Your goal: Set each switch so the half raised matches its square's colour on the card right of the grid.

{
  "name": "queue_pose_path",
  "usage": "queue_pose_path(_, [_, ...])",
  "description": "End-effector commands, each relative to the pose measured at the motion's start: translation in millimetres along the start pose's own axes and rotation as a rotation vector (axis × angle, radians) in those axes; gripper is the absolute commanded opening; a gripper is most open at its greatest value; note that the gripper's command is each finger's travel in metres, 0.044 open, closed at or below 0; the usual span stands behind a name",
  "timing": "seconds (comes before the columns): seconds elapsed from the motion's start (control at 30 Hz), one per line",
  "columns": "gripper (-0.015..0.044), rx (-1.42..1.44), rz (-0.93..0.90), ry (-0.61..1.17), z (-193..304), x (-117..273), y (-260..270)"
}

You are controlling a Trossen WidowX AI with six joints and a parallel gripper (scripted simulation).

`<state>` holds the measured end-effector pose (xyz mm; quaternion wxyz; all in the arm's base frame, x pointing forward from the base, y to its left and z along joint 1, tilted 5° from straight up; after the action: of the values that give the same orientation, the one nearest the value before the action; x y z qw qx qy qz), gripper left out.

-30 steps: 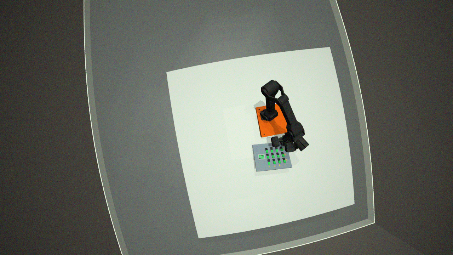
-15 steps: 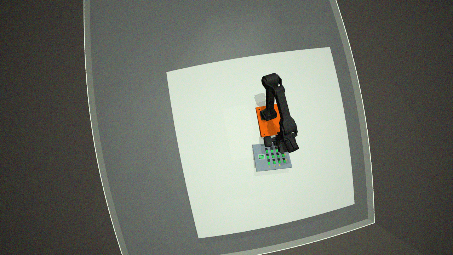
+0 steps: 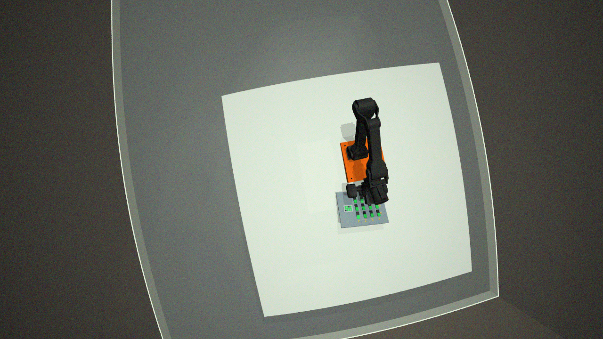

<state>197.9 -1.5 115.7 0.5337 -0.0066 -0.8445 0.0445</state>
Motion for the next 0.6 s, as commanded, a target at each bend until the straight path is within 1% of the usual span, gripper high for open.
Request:
queue_pose_path(0.0, [0.0,0.003,-0.004,0.01,2.3,-7.5,0.5])
queue_pose_path(0.33, [0.0,0.003,-0.004,0.01,2.4,-20.4,0.6])
queue_pose_path(0.57, [0.0,0.003,-0.004,0.01,2.5,-21.5,0.6])
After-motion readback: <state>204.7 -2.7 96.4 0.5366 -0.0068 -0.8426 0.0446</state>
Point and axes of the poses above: the point midway between the two fingers, 35 mm back from their tips, its own x axis back along the fingers, its own y axis across the jaws, z = x × y, the point moved 4 cm from there along x, back along the fingers, and after that the axes turned 9 degrees about x, right-handed, at the moved point
